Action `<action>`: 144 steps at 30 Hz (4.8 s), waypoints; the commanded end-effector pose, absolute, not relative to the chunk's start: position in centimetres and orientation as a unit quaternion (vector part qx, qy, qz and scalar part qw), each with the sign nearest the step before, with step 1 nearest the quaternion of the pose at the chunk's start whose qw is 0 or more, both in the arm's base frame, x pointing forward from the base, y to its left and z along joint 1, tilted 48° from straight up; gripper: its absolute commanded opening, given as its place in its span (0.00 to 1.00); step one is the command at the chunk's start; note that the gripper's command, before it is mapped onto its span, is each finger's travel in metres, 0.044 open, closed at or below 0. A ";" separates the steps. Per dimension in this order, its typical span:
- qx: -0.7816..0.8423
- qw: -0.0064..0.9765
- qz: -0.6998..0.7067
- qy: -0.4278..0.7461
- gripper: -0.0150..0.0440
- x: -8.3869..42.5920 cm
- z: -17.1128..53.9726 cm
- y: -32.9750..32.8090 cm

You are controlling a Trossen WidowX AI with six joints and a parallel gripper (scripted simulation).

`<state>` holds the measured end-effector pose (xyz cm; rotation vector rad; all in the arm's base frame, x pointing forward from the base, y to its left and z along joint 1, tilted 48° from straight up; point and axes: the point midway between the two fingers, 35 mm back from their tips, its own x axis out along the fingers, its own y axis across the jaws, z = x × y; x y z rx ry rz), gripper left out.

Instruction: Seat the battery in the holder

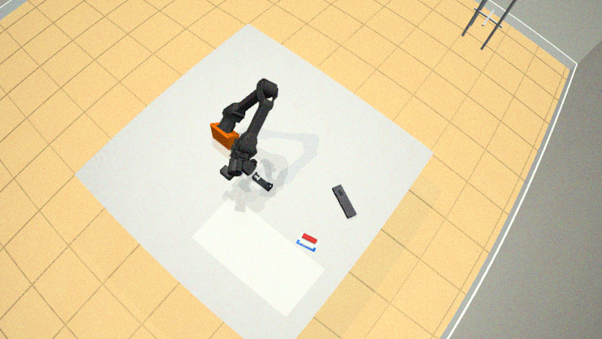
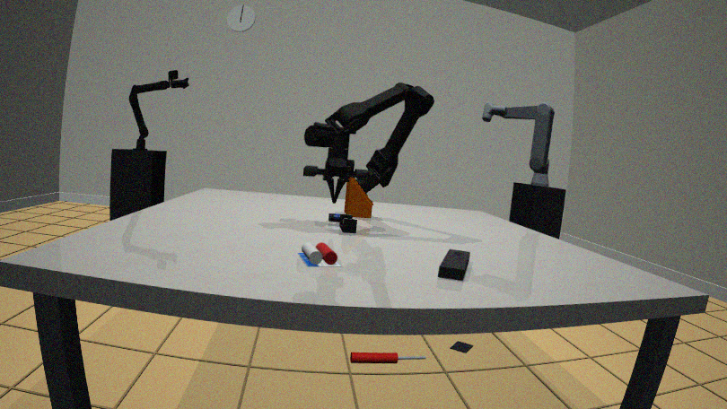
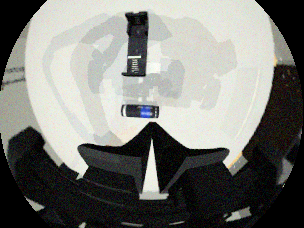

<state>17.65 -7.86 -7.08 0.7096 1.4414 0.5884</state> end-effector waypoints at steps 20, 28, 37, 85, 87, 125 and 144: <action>0.259 0.685 0.301 0.611 0.39 17.4 -2.9 -12.3; -0.047 0.730 0.528 0.432 0.66 17.8 -4.5 -8.7; -0.253 0.685 0.632 0.261 0.66 17.7 -5.5 -6.2; -0.252 0.685 0.632 0.260 0.48 18.1 -8.8 -2.5; -0.252 0.685 0.632 0.260 0.42 18.1 -8.8 -2.5; 0.049 0.729 0.466 0.499 0.38 23.8 -4.3 -8.1; 0.303 0.666 0.257 0.632 0.38 29.0 -2.6 -8.3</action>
